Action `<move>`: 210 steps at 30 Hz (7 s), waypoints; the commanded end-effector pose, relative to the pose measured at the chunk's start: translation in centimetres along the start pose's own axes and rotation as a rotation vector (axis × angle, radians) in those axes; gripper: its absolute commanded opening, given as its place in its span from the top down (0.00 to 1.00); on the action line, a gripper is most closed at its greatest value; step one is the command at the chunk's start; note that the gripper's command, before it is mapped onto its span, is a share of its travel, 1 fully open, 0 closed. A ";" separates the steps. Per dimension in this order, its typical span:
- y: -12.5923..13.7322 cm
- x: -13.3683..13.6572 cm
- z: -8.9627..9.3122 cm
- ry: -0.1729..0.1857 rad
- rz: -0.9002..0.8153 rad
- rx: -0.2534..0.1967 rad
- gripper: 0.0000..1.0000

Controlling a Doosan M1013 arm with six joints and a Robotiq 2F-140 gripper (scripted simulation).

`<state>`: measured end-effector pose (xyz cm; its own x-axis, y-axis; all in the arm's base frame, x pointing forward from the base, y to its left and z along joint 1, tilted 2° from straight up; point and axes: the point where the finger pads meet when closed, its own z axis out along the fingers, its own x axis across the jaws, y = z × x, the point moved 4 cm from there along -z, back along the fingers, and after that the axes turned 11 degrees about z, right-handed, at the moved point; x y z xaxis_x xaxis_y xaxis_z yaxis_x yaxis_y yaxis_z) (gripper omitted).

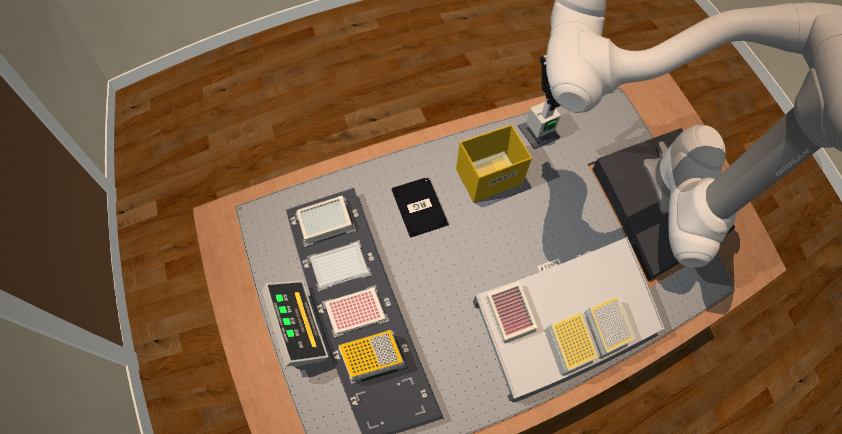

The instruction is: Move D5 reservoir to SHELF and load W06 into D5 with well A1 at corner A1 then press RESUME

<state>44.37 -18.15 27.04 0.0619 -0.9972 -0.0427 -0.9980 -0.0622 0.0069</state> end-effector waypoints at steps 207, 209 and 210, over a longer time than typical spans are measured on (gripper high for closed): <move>8.9 4.9 20.5 0.000 0.003 0.002 1.00; 8.9 5.0 20.5 0.000 0.003 0.002 1.00; 8.8 5.0 20.5 0.000 0.003 0.002 1.00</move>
<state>35.64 -22.79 6.44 0.0590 -0.9974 -0.0424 -0.9982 -0.0593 0.0054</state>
